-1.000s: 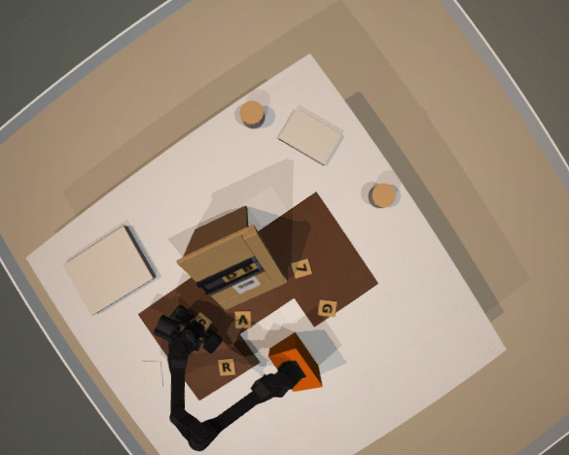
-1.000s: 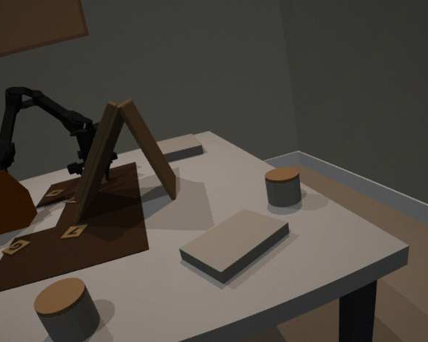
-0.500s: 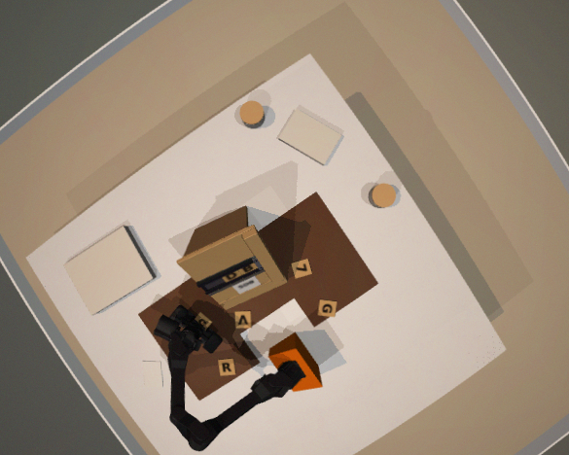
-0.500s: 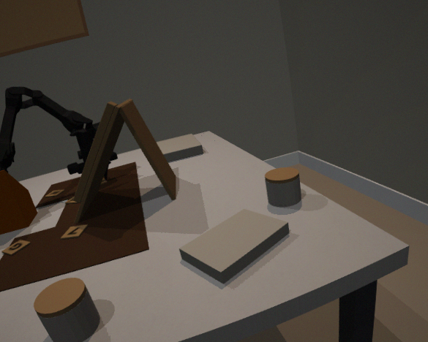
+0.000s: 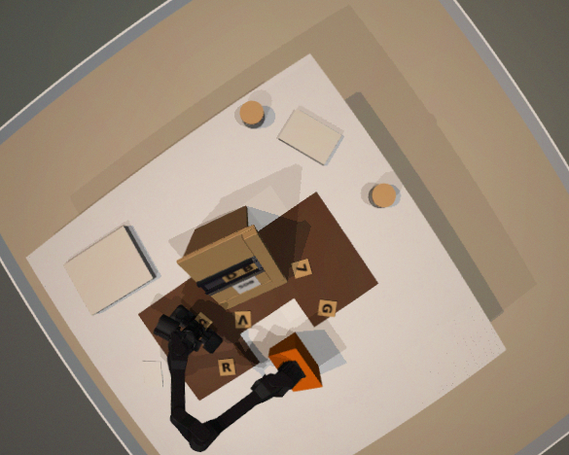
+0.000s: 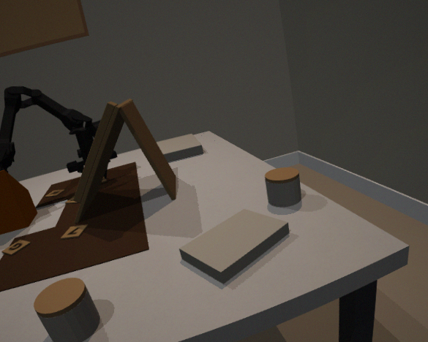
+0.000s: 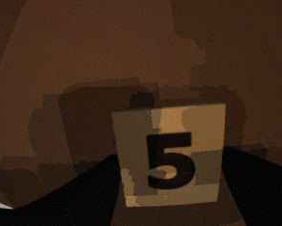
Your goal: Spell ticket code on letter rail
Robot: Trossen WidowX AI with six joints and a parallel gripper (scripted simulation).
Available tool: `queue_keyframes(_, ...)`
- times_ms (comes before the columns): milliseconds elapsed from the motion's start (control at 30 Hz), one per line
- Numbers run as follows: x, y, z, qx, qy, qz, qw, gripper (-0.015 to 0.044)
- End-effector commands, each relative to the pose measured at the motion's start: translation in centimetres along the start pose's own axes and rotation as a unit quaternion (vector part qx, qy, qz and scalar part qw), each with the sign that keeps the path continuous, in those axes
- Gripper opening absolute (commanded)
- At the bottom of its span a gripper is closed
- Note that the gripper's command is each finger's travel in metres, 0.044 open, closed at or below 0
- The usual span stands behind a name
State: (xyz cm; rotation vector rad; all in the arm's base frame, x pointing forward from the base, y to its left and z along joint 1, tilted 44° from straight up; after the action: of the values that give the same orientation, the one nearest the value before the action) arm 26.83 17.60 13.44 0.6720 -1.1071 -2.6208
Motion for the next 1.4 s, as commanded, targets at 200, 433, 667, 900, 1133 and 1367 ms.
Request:
queue_keyframes(200, 0.0, 0.6, -0.1, -0.001, 0.003, -0.001, 1.000, 0.0000)
queue_keyframes(433, 0.1, 1.0, -0.2, -0.001, 0.003, -0.001, 1.000, 0.0000)
queue_keyframes(667, 0.1, 1.3, -0.3, -0.001, 0.003, -0.001, 1.000, 0.0000)
queue_keyframes(900, 0.1, 1.7, -0.3, -0.001, 0.003, -0.001, 1.000, 0.0000)
queue_keyframes(1133, 0.1, 2.0, -0.4, -0.001, 0.003, -0.001, 1.000, 0.0000)
queue_keyframes(1367, 0.1, 2.3, -0.4, -0.001, 0.003, -0.001, 1.000, 0.0000)
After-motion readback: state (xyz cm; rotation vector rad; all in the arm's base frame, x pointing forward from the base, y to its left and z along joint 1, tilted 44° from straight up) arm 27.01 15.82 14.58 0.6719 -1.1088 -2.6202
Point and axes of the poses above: the point midway between the two fingers, 35 mm back from their tips, its own y axis back along the fingers, its own x axis across the jaws, z = x × y, the point moved 8 cm from there along y, back along the fingers, and after that the axes turned 10 degrees about y, right-handed, at the moved point
